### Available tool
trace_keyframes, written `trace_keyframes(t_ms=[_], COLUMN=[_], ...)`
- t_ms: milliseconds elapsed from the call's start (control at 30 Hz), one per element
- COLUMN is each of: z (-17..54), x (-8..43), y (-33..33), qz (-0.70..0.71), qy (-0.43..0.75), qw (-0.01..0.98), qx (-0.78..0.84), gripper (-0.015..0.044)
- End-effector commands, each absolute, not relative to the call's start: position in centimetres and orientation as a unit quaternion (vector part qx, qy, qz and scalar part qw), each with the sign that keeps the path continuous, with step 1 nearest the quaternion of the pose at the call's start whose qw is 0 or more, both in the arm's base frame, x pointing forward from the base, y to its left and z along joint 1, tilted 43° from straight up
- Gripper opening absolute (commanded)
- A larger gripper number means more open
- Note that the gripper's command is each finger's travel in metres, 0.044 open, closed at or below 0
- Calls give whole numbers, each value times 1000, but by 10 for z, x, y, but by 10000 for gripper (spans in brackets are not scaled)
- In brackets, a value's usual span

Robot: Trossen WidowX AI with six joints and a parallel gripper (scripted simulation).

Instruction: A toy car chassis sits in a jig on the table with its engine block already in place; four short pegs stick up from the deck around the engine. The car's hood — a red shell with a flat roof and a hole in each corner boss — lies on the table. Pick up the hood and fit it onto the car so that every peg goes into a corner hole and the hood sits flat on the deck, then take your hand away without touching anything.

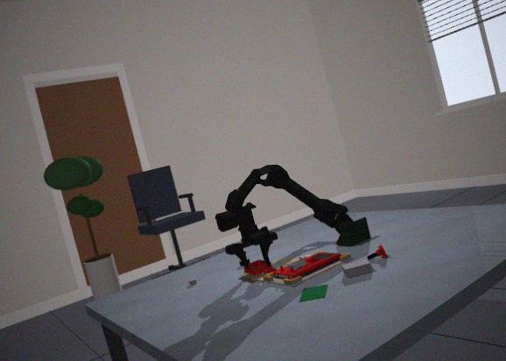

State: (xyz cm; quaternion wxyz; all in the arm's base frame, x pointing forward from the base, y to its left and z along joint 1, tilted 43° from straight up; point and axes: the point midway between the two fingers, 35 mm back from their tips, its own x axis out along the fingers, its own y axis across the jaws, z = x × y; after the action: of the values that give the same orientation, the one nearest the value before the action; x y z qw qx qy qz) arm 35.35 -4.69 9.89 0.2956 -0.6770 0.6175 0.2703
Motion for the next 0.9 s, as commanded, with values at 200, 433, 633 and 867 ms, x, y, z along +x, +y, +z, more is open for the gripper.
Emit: trace_keyframes(t_ms=[200, 433, 633, 867], z=[110, 127, 140, 154], x=[352, 350, 349, 347], y=[-36, -21, -8, 5], qz=[270, 270, 270, 271], qy=[618, 618, 618, 618], qw=[297, 297, 297, 297], qx=[-677, -676, -676, -676], gripper=[6, 0, 0, 0])
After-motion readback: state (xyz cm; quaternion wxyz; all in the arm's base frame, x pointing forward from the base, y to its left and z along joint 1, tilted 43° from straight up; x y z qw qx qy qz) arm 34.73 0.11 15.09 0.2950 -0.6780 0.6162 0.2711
